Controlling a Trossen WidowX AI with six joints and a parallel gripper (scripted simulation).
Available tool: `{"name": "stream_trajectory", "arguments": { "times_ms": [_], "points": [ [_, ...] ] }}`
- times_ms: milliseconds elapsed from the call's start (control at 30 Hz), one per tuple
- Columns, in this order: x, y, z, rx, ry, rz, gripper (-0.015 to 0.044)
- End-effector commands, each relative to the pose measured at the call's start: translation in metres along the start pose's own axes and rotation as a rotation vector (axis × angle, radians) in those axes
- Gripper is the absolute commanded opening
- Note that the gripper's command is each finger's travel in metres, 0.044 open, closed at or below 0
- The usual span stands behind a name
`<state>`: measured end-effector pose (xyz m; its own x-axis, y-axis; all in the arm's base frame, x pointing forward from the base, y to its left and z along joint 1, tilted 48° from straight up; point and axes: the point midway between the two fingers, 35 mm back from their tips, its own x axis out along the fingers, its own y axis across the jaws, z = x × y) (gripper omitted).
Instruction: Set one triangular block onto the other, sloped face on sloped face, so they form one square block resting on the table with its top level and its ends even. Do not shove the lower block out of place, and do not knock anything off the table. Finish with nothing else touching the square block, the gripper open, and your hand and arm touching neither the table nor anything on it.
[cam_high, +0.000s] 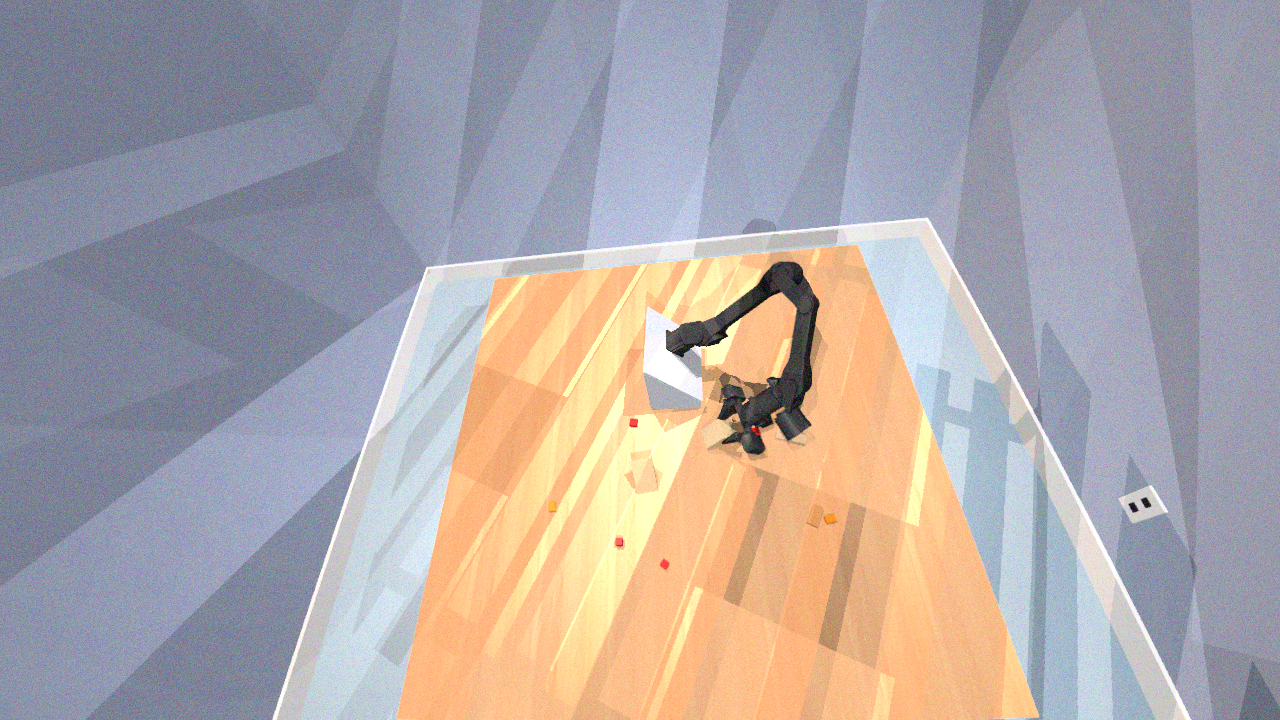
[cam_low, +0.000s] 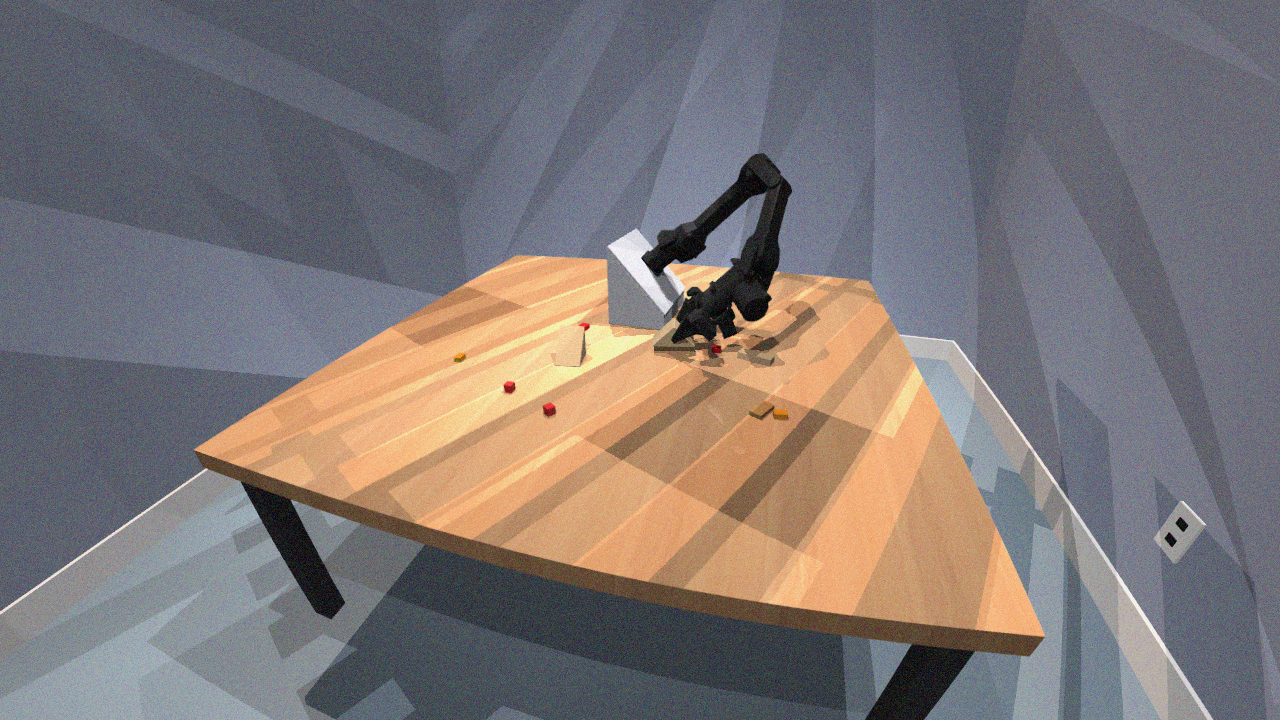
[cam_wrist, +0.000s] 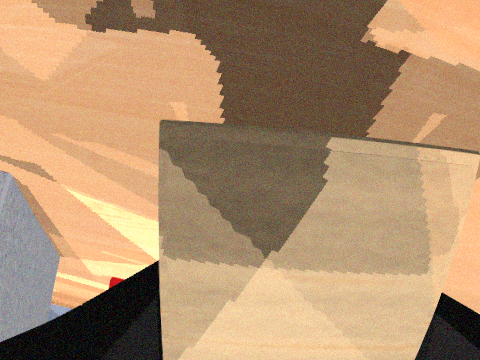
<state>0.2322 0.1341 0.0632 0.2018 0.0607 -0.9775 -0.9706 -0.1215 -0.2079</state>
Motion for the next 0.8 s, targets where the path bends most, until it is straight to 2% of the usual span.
{"name": "stream_trajectory", "arguments": {
  "times_ms": [0, 400, 767],
  "points": [
    [-0.018, -0.004, -0.014, 0.000, -0.005, -0.012, 0.0000],
    [-0.058, 0.000, -0.054, -0.001, -0.002, -0.014, 0.0000],
    [-0.056, 0.001, -0.055, 0.051, -0.006, -0.003, 0.0000]
  ]
}}
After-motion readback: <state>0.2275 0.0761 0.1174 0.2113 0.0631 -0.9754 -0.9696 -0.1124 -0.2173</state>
